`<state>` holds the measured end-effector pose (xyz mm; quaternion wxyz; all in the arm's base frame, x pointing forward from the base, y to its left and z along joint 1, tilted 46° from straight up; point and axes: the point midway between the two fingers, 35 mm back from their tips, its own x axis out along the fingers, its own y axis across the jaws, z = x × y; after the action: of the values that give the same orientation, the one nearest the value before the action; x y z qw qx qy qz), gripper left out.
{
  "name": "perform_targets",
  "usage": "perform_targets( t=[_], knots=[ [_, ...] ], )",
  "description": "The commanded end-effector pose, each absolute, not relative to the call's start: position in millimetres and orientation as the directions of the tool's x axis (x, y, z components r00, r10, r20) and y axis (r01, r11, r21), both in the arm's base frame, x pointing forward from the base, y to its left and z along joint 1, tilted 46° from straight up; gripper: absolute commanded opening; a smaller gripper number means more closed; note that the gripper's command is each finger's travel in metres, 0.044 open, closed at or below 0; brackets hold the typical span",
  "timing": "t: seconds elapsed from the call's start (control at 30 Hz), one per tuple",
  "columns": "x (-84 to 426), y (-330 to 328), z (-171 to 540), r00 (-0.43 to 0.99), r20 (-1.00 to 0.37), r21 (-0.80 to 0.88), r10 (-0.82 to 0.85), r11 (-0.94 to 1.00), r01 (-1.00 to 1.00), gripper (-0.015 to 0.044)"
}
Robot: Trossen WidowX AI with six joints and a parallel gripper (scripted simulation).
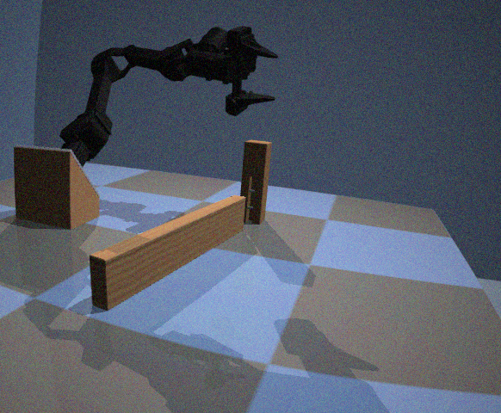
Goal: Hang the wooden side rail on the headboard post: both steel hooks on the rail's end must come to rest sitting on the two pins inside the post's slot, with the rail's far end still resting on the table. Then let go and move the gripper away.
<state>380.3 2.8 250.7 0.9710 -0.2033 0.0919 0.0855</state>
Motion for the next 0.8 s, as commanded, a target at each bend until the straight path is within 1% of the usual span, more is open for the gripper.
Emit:
perform_targets(
  t=[0.0,0.2,0.33,0.53,0.77],
  knots=[
    [361.8,27.6,194.6,0.851,-0.390,-0.761,0.353,0.397,-0.514,0.0440],
    [347.1,41.8,173.6,0.763,-0.443,-0.847,0.470,0.060,-0.529,0.0440],
    [338.1,49.4,164.2,0.713,-0.460,-0.867,0.529,-0.093,-0.490,0.0440],
    [324.0,60.2,152.8,0.636,-0.471,-0.881,0.612,-0.289,-0.374,0.0440],
    [307.8,71.5,144.0,0.550,-0.463,-0.877,0.696,-0.451,-0.166,0.0440]
  ],
)
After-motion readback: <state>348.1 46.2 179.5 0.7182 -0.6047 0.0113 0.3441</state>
